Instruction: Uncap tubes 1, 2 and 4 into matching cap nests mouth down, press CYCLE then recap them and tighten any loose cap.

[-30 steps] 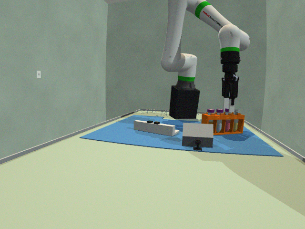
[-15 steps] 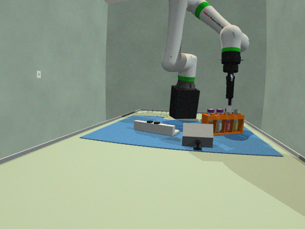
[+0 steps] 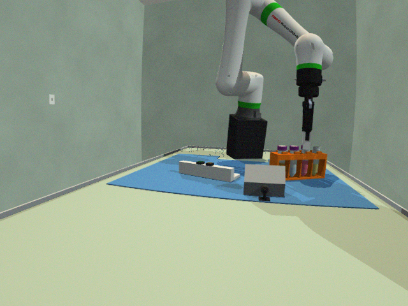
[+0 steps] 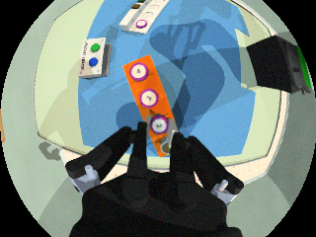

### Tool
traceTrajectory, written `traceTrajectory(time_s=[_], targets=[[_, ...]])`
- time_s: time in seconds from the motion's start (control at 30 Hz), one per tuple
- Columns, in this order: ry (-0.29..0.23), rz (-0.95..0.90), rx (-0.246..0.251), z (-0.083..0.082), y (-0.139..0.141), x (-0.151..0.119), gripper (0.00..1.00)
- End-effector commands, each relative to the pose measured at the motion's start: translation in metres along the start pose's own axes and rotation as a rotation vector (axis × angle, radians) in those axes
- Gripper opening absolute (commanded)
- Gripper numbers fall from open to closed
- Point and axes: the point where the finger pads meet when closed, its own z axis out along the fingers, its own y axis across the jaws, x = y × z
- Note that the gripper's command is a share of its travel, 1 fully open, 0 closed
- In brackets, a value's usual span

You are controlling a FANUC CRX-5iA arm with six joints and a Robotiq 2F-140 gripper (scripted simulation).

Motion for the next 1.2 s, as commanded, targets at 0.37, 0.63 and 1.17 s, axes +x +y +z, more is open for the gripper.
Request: traceTrajectory(time_s=[0.37,0.63,1.17], targets=[[0.0,-0.634,0.0,-0.0002,-0.0003,0.0,0.0],[0.0,-1.027,0.001,-0.0003,-0.0003,0.0,0.0],[0.0,-1.031,0.0,-0.0003,-0.0003,0.0,0.35]])
